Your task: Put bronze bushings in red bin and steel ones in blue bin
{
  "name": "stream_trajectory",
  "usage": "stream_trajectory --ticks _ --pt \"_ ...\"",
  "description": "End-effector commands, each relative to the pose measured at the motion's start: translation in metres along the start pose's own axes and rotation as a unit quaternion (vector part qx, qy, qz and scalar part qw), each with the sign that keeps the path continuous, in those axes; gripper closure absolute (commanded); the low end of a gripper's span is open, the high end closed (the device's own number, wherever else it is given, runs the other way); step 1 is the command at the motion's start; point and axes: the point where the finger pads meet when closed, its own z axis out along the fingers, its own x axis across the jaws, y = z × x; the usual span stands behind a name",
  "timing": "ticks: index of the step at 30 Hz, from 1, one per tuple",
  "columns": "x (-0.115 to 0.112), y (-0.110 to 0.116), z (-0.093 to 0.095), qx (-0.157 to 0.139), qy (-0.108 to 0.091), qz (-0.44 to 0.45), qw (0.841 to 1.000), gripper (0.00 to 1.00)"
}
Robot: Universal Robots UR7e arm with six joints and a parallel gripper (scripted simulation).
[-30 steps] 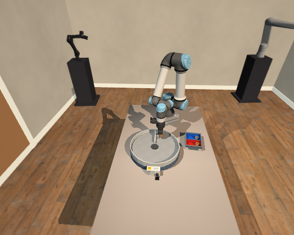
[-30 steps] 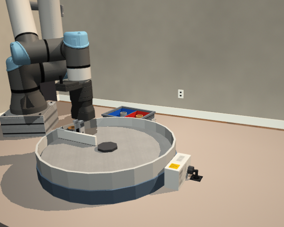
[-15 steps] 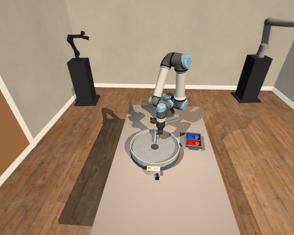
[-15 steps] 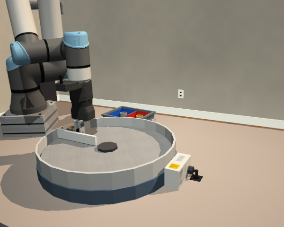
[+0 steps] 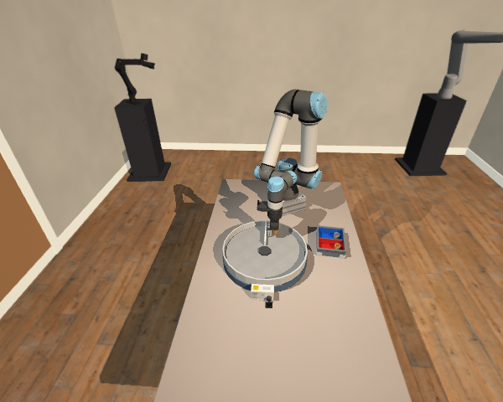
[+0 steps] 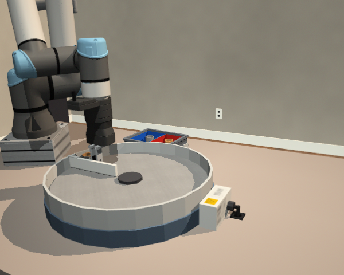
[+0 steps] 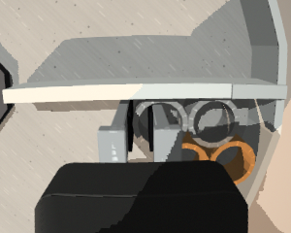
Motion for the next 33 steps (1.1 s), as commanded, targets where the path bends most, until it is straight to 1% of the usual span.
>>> stream_trajectory --ticks 1,21,33 --pt "-0.0003 -0.0002 -0.0027 0.0 -0.001 0.0 1.0 1.0" --pt "-0.0004 -0.0002 -0.006 0.0 -0.001 0.0 1.0 1.0" --pt "-0.0003 -0.0002 -0.0117 0.0 -0.001 0.0 1.0 1.0"
